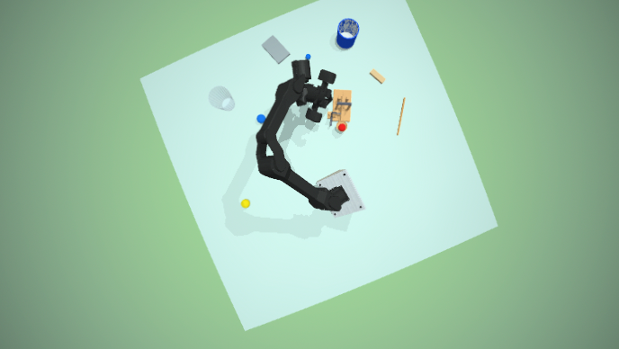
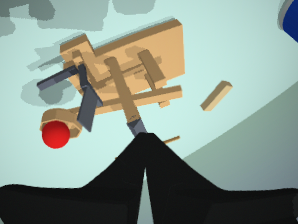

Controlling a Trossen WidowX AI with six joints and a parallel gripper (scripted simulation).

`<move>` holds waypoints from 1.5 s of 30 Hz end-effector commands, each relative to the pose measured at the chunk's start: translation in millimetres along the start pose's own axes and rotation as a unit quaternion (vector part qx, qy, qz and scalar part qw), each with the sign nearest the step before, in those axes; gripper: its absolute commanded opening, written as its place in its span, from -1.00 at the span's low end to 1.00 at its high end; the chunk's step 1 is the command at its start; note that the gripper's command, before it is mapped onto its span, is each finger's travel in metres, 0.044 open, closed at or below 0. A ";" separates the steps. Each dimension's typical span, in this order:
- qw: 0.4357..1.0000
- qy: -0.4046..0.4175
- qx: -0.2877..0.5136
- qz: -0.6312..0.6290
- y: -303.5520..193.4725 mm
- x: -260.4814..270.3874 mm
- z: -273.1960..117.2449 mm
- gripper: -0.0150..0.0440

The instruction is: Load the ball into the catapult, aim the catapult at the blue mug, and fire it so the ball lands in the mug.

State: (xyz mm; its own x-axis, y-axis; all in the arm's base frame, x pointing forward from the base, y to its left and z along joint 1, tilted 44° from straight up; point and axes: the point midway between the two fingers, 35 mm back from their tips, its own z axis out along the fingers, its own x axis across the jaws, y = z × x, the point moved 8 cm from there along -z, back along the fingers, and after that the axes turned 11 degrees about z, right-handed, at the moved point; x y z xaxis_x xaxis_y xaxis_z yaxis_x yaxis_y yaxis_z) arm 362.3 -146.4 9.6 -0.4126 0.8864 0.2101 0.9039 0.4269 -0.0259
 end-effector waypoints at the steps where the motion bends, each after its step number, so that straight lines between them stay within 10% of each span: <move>1: 0.997 0.005 0.035 -0.063 -6.8 19.9 0.6 -0.49; 45: 0.968 0.028 0.116 -0.220 -9.2 83.0 36.6 -0.49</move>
State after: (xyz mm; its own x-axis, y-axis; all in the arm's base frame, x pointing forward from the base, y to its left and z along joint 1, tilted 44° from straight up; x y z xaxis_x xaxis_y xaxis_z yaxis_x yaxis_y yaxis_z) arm 316.2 -74.8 -2.6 -0.7433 0.6000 0.2958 0.5880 0.7968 -0.1389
